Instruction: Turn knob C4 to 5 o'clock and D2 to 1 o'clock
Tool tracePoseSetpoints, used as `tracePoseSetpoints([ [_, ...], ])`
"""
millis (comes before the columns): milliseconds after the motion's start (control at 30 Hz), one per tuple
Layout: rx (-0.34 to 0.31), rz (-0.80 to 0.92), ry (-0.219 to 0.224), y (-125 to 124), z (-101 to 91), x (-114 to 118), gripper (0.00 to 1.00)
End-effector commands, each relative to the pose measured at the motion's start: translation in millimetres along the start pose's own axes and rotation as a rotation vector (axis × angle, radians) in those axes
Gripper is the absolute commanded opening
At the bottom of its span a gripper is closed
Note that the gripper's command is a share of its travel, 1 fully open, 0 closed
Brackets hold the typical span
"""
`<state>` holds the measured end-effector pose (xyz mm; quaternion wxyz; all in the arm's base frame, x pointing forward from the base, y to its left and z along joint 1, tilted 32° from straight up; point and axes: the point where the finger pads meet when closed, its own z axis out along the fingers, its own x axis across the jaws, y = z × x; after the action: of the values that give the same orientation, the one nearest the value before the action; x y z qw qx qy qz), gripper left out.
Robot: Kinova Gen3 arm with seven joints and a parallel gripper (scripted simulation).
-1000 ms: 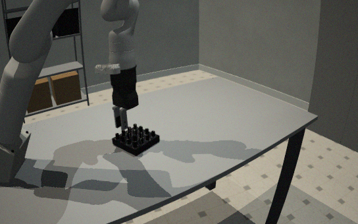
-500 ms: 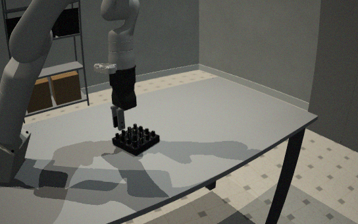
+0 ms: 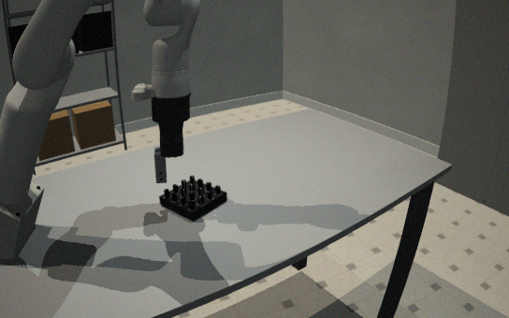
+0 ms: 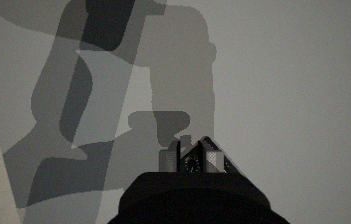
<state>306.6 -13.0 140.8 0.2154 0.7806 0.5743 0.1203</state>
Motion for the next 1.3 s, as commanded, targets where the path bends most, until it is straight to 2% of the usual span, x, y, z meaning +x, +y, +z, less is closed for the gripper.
tracePoseSetpoints([
  [0,-0.019,0.026,-0.006,3,-2.2,-2,0.46],
  [500,-0.03,0.762,0.016,11,-10.9,2,0.46],
  [567,-0.03,0.762,0.016,11,-10.9,2,0.46],
  [900,-0.045,1.031,0.034,21,-14.1,3,0.46],
  [1267,-0.048,1.083,0.038,23,-14.8,3,0.46],
])
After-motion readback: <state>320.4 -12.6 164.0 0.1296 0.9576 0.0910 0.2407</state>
